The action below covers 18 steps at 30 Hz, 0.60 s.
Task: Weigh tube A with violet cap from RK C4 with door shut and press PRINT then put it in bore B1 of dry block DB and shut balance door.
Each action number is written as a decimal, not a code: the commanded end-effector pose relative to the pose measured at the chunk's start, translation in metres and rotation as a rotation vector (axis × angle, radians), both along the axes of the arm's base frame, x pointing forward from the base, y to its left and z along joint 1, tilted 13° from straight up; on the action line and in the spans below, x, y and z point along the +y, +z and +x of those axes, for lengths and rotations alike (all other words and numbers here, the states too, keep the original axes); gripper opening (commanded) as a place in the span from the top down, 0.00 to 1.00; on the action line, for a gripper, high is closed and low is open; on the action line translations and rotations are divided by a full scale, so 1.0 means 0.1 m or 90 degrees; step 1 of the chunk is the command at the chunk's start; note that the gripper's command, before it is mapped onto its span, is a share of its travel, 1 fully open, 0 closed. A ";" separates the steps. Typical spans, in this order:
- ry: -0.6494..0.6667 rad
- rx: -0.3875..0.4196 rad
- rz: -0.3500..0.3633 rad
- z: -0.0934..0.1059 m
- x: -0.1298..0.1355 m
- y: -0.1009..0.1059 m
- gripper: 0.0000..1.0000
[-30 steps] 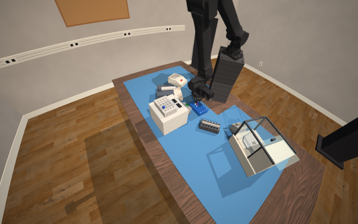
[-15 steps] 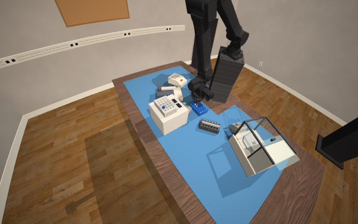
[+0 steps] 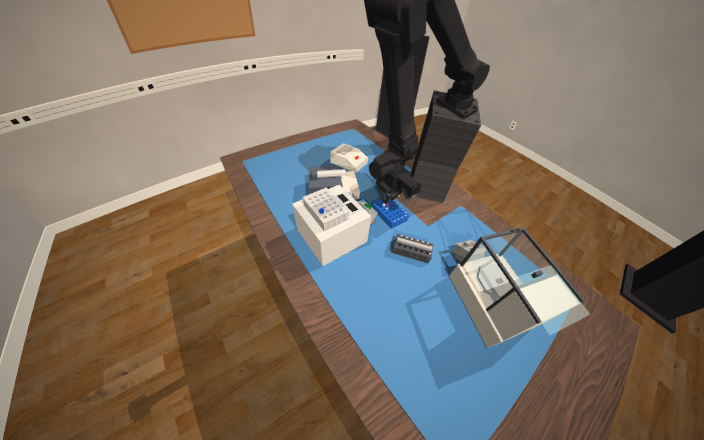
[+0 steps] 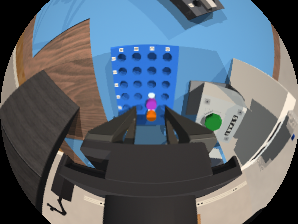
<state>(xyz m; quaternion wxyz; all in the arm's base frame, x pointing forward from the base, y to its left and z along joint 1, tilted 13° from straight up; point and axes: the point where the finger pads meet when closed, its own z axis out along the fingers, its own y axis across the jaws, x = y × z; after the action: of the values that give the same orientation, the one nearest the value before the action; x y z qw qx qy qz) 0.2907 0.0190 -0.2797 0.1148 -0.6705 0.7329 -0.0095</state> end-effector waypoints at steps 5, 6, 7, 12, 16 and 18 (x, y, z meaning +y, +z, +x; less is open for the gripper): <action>-0.005 0.004 0.000 -0.05 -0.01 0.02 0.64; -0.005 0.004 0.000 -0.05 -0.01 0.02 0.64; -0.005 0.004 0.000 -0.05 -0.01 0.02 0.64; -0.012 -0.001 0.000 0.02 -0.01 -0.02 0.64; -0.010 0.002 0.000 0.00 0.01 -0.06 0.64; -0.010 0.002 0.000 0.00 0.01 -0.06 0.64</action>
<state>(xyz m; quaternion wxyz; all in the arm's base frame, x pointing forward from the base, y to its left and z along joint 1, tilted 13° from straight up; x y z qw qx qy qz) 0.2913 0.0190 -0.2838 0.1141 -0.6693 0.7341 -0.0088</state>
